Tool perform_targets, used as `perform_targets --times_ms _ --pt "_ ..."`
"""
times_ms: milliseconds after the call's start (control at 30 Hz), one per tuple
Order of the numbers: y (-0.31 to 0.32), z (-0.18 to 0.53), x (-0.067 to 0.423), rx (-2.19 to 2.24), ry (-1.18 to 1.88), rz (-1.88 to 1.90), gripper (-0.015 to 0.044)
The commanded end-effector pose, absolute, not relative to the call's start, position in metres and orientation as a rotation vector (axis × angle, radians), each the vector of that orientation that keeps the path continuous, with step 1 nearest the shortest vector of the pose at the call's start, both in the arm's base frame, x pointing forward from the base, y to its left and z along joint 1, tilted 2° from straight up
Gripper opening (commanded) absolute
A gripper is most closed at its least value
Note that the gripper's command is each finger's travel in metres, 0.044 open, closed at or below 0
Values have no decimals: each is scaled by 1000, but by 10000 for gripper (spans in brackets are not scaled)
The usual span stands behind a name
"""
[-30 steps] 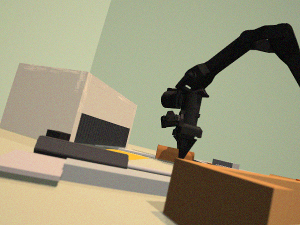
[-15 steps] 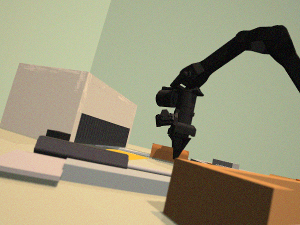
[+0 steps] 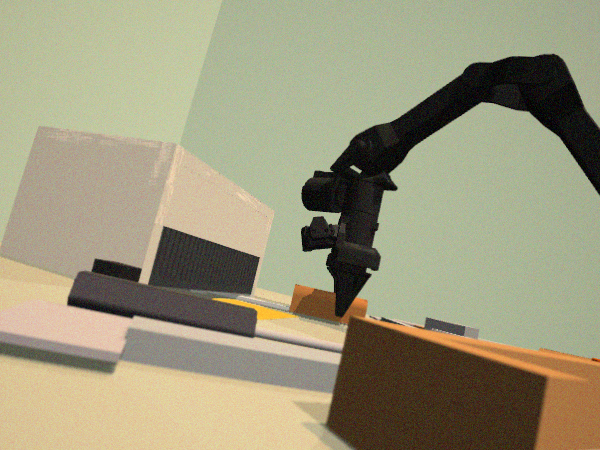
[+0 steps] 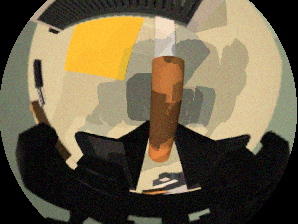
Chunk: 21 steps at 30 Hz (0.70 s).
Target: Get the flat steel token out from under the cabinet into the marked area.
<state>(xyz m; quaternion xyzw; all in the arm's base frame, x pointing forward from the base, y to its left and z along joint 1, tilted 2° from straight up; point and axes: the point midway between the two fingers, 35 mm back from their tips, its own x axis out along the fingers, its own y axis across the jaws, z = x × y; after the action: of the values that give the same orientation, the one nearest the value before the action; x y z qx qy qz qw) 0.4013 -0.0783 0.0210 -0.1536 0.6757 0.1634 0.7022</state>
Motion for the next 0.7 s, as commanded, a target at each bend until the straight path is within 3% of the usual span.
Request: perform_targets --times_ms 0,667 --pt "-76 21 406 -342 1504 359 0" --pt "-71 19 411 -342 1504 360 0"
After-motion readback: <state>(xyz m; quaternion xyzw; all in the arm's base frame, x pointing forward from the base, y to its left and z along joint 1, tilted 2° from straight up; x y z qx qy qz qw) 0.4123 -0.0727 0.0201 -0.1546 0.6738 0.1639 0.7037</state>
